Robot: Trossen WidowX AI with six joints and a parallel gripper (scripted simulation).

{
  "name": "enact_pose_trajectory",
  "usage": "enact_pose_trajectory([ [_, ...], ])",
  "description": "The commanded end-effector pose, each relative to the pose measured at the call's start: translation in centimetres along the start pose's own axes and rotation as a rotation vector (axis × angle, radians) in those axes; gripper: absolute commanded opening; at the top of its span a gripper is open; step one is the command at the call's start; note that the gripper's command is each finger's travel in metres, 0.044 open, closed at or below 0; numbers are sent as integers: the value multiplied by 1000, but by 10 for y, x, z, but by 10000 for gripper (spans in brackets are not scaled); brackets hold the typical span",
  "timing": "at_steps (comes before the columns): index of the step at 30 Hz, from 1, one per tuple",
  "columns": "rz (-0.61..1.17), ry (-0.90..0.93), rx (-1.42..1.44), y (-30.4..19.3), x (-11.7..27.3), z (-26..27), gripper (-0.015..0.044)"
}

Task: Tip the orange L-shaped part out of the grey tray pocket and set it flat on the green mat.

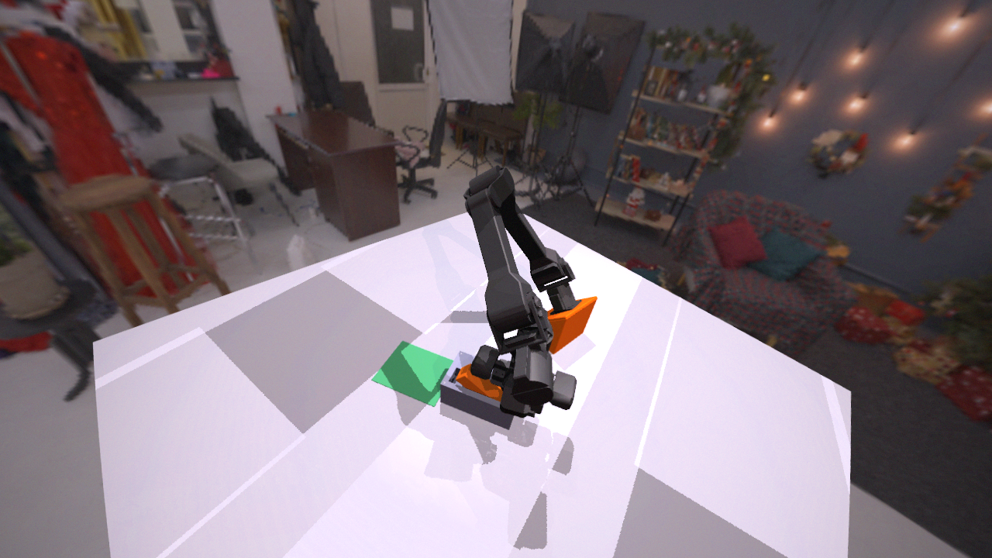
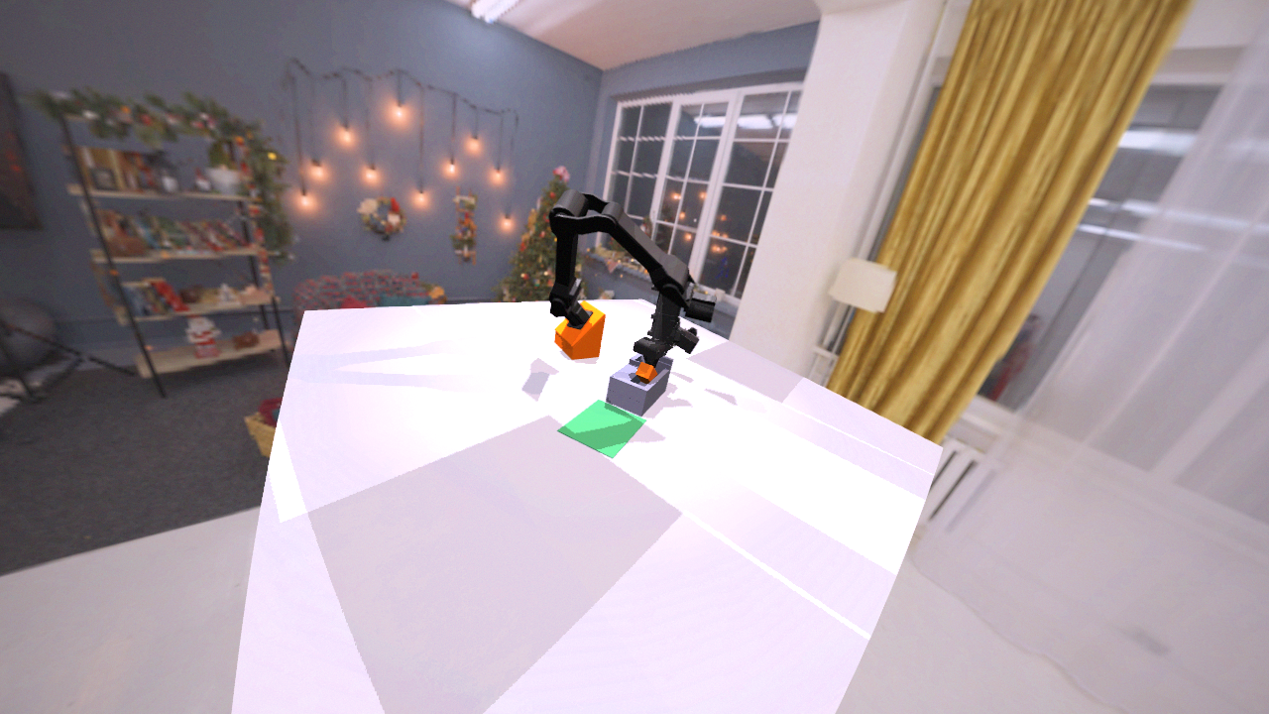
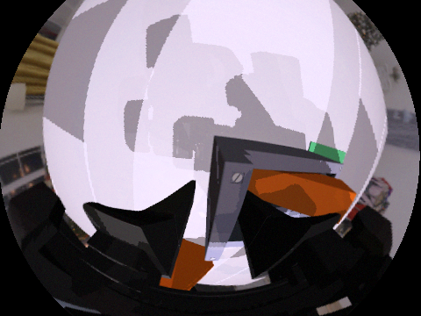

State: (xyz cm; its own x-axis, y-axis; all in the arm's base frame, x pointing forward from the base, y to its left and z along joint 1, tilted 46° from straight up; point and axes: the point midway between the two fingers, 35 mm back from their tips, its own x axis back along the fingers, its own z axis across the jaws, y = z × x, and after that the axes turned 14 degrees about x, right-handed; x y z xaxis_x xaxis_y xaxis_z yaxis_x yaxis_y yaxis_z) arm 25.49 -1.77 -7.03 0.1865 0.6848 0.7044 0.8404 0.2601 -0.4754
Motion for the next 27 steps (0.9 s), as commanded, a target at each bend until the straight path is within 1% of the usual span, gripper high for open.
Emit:
enact_pose_trajectory([
  [1,-5,-3,0,3,7,6,180],
  [4,-5,-3,0,3,10,6,180],
  [6,-6,-2,1,5,22,4,180],
  [13,-6,-1,1,0,102,-5,180],
  [27,-18,-8,4,3,101,-5,180],
])
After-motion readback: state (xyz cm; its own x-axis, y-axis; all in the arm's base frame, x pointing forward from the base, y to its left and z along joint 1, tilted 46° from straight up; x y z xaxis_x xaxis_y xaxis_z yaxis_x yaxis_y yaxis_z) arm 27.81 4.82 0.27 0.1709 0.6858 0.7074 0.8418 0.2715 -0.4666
